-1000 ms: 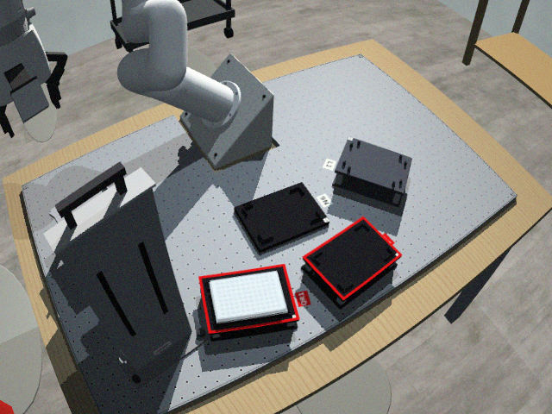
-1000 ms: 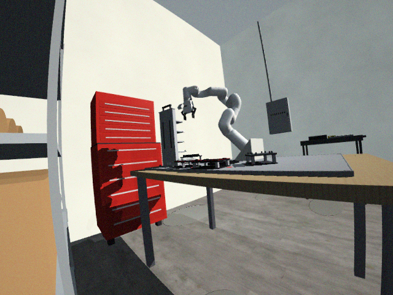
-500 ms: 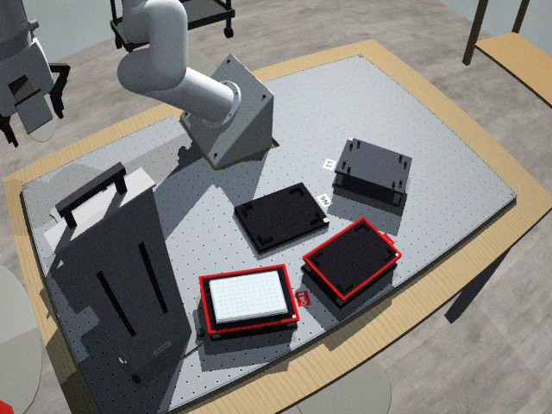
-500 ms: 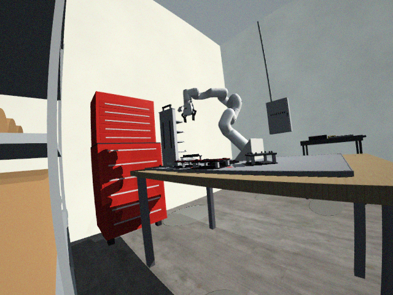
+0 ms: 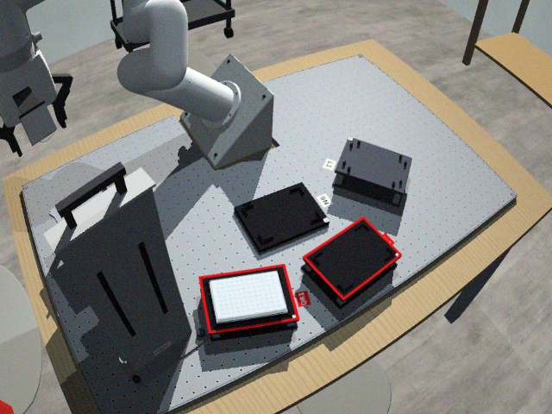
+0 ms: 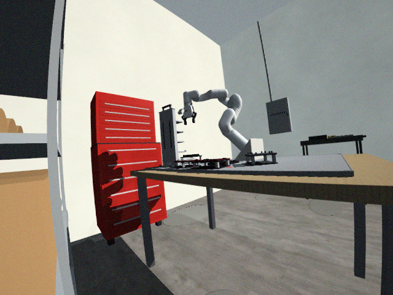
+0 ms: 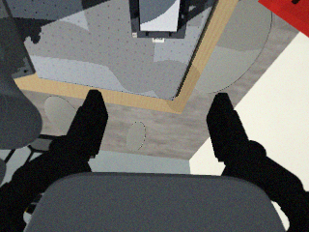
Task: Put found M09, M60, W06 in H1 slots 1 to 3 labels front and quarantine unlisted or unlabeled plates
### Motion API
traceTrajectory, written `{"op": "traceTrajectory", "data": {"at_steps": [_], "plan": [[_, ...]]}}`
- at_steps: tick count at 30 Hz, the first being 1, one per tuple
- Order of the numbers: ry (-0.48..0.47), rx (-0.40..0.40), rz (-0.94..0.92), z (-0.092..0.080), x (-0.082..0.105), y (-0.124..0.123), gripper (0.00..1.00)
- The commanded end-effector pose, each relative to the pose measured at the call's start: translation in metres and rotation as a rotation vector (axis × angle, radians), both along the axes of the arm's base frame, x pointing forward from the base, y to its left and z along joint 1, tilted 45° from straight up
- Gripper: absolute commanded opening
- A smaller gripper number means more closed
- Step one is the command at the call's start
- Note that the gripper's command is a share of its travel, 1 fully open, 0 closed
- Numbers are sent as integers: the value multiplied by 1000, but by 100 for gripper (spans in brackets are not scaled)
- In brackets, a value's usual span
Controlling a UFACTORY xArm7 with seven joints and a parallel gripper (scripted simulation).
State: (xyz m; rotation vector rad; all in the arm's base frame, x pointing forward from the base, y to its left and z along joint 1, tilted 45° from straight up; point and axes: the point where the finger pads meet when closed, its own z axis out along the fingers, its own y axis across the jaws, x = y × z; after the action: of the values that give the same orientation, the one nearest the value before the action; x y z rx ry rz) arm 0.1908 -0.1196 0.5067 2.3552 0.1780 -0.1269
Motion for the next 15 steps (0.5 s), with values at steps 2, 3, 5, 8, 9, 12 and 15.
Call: {"op": "traceTrajectory", "data": {"at_steps": [2,3,5,8,9,12,15], "plan": [[-2,-3,2,-5,0,-6,100],[-2,-3,2,-6,0,-7,100],[-2,-3,2,-9,0,-9,100],[-2,-3,2,-11,0,-12,100],[-2,-3,2,-11,0,-12,100],[-2,-3,2,-15,0,-15,100],[-2,-3,2,-18,-1,-19,100]]}}
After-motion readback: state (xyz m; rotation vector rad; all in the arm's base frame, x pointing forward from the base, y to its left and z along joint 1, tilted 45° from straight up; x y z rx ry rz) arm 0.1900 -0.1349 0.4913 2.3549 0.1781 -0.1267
